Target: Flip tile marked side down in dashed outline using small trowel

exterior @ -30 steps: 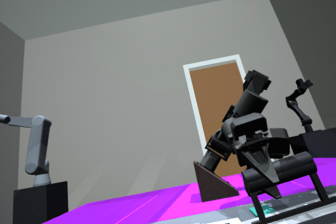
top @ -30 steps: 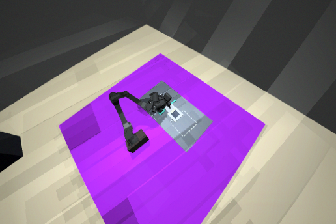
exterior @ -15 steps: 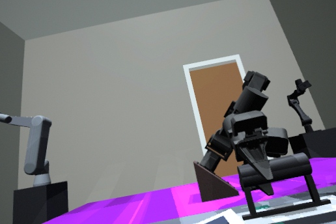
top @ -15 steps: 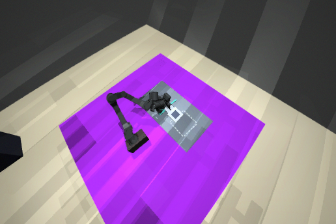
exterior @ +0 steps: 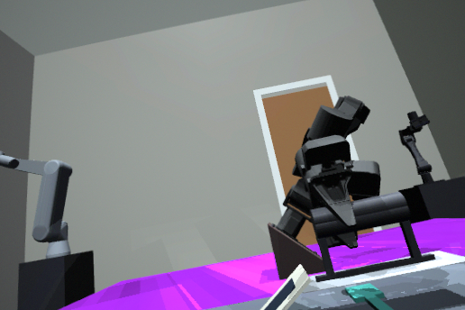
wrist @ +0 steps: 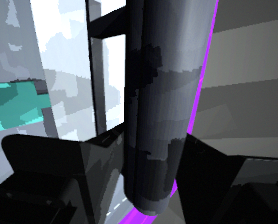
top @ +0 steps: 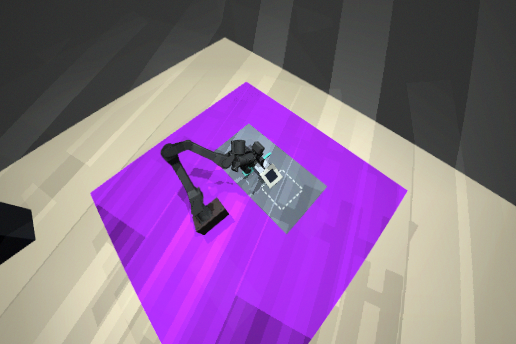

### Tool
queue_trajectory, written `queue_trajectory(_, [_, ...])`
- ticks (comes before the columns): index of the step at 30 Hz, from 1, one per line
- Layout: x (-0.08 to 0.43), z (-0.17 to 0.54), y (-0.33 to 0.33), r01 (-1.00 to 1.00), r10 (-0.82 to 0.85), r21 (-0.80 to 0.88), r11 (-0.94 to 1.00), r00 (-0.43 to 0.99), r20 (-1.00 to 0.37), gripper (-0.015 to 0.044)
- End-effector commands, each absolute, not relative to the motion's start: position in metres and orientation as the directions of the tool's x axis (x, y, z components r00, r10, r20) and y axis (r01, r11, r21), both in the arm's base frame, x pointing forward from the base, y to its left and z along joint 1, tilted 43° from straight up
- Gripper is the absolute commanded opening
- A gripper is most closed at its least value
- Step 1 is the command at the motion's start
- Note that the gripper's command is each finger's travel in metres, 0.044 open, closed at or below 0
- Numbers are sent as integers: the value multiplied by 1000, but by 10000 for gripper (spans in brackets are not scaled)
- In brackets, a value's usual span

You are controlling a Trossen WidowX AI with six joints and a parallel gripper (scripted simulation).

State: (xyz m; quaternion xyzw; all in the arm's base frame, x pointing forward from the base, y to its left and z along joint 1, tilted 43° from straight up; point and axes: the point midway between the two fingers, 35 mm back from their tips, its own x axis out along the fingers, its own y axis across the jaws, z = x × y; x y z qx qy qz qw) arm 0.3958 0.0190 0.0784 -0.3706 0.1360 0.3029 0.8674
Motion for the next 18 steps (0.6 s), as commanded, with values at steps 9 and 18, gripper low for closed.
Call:
queue_trajectory(9, [399,76,-10,-613,414,-574,543,790,-452,0])
queue_trajectory(18, [399,65,-26,-613,414,-575,543,790,-452,0])
